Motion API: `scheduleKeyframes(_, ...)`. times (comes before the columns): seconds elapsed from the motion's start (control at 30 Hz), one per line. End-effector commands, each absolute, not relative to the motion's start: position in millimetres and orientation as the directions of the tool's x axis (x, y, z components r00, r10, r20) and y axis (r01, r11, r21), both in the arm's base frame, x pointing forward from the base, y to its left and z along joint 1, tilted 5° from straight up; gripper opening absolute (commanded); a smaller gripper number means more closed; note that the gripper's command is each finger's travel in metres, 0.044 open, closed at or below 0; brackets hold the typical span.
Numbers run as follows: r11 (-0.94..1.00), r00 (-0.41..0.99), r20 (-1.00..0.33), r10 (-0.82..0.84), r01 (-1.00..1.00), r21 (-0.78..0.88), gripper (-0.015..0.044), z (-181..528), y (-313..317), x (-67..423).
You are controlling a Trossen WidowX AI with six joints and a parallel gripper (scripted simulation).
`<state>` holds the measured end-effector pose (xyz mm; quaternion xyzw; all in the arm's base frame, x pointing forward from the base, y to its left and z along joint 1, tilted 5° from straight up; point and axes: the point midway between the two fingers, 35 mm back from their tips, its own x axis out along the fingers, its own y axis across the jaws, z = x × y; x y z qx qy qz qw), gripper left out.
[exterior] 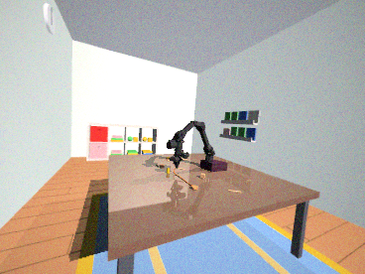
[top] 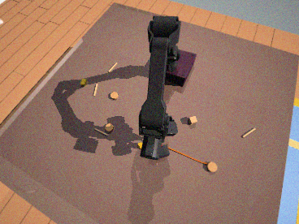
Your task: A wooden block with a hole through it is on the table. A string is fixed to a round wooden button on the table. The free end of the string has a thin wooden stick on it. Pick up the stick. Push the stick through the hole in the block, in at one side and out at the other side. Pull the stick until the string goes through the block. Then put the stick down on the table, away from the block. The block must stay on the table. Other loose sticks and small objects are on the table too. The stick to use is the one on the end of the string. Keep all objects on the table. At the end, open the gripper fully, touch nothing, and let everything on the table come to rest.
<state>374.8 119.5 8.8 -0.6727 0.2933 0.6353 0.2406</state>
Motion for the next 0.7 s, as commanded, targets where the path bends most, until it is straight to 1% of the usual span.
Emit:
scheduleKeyframes(0.0,-0.715,0.026,-0.996,-0.09,-0.698,0.047,0.0,7,118,371)
scheduleKeyframes(0.67,-0.714,0.022,-0.996,-0.089,-0.698,0.048,0.0,-10,111,353)
